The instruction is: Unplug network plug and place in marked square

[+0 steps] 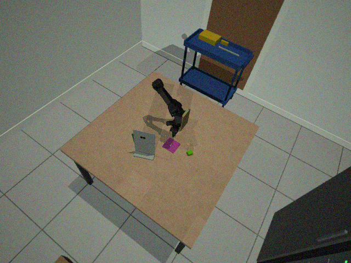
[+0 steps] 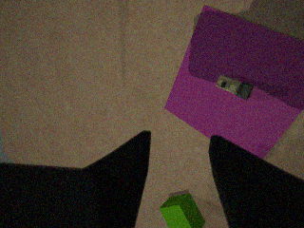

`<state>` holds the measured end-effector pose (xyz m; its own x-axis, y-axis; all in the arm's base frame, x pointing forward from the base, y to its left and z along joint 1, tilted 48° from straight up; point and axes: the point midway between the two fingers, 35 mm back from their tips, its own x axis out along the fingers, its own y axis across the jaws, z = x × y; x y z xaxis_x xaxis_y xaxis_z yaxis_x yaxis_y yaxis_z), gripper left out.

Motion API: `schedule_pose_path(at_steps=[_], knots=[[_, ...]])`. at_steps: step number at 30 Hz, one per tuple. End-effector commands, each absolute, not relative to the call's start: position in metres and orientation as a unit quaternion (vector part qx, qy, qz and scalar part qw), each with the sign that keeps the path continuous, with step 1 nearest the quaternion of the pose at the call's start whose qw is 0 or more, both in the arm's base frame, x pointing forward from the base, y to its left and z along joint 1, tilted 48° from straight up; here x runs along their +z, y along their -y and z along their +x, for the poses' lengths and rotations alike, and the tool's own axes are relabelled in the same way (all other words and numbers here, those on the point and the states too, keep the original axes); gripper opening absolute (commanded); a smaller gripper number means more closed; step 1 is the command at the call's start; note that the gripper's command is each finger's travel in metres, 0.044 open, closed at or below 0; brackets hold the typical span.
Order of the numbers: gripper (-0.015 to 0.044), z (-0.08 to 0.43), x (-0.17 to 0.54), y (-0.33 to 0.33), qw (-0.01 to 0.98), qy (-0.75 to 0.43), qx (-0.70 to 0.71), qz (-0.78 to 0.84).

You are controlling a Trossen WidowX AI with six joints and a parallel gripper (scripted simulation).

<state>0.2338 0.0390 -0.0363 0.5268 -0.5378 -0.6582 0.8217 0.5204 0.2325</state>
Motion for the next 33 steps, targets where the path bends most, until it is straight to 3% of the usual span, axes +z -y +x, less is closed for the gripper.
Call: schedule_pose_path(at_steps=[1, 31, 33], knots=[[0.0156, 0.237, -0.031, -0.048, 0.831, -0.262, -0.407, 0.274], [0.0156, 0.236, 0.038, -0.116, 0.832, -0.257, -0.407, 0.276], [0.0209, 0.236, 0.038, -0.116, 0.832, -0.257, -0.407, 0.276]])
